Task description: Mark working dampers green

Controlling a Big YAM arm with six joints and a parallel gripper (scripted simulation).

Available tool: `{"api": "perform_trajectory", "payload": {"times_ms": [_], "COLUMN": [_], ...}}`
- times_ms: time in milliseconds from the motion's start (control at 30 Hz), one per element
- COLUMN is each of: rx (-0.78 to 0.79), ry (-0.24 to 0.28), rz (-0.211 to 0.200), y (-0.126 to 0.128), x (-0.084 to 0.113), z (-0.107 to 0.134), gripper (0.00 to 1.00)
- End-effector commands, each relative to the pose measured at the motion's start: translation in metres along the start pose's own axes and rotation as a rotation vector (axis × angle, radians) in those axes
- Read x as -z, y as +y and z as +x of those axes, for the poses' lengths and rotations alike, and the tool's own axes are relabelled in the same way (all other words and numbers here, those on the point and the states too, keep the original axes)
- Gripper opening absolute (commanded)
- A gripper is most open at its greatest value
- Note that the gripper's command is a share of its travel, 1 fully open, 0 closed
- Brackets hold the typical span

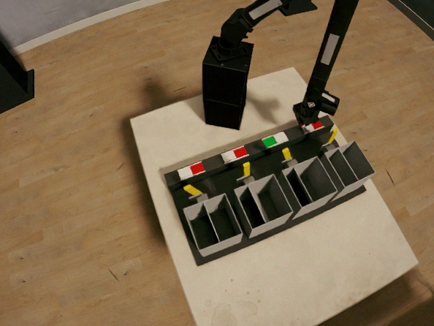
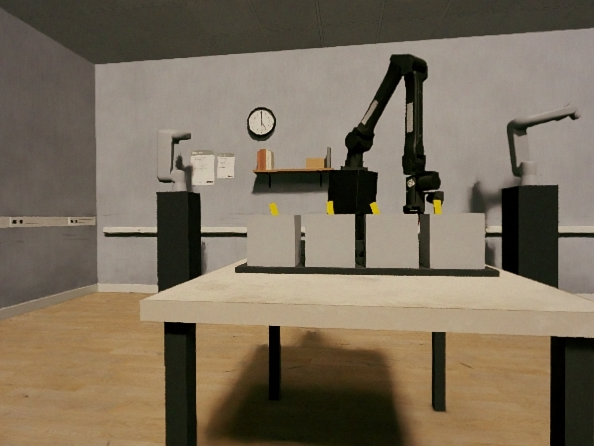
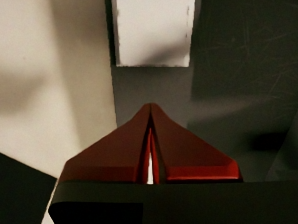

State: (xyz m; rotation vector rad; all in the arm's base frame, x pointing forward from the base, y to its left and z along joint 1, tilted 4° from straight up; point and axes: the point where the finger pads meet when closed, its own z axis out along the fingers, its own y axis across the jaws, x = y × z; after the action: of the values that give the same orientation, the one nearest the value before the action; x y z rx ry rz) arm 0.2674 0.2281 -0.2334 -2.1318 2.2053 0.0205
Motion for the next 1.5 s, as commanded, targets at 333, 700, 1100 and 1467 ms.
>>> {"api": "perform_trajectory", "payload": {"times_ms": [333, 700, 1100, 1467], "rx": [-0.002, -0.001, 0.000, 0.000], "ry": [-0.004, -0.001, 0.002, -0.003], "rz": [0.008, 0.004, 0.001, 0.007], "y": [-0.001, 0.001, 0.002, 0.000], "x": [-0.012, -0.019, -0.024, -0.022], "z": [-0.004, -0.003, -0.002, -0.004], "gripper": [0.00, 0.00, 0.00, 0.00]}}
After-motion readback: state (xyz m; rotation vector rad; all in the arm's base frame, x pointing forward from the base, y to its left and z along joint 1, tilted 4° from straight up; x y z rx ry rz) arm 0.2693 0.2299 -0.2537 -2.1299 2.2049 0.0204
